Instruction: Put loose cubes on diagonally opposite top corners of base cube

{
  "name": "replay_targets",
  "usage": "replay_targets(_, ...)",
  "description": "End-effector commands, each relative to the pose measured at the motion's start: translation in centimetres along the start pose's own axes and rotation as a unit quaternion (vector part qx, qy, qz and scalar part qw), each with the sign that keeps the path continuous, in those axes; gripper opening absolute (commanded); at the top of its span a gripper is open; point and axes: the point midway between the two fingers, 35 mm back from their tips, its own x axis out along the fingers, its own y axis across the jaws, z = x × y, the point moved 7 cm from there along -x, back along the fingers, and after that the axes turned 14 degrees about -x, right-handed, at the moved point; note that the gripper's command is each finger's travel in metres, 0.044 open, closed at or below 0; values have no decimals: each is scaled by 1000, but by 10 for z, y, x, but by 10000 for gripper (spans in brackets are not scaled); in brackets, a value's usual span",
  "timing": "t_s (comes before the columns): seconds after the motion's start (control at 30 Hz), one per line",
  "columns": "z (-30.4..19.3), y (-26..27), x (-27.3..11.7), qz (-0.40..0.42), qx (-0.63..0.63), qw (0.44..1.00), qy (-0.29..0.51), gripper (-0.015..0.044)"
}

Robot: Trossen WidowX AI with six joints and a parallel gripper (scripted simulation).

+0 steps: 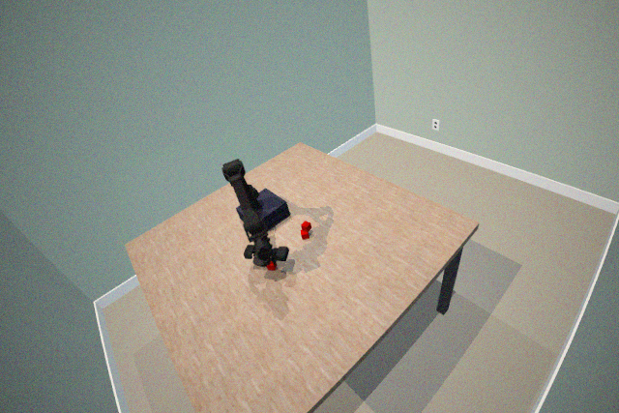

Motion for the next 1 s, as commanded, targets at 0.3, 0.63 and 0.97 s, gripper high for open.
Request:
replay_targets(0.3,5,2,-41,1,0,1000,-6,105)
replay_targets(0.63,5,1,-73,1,0,1000,-6,105)
replay_targets(0.97,1,0,-103,2,0,1000,-6,105)
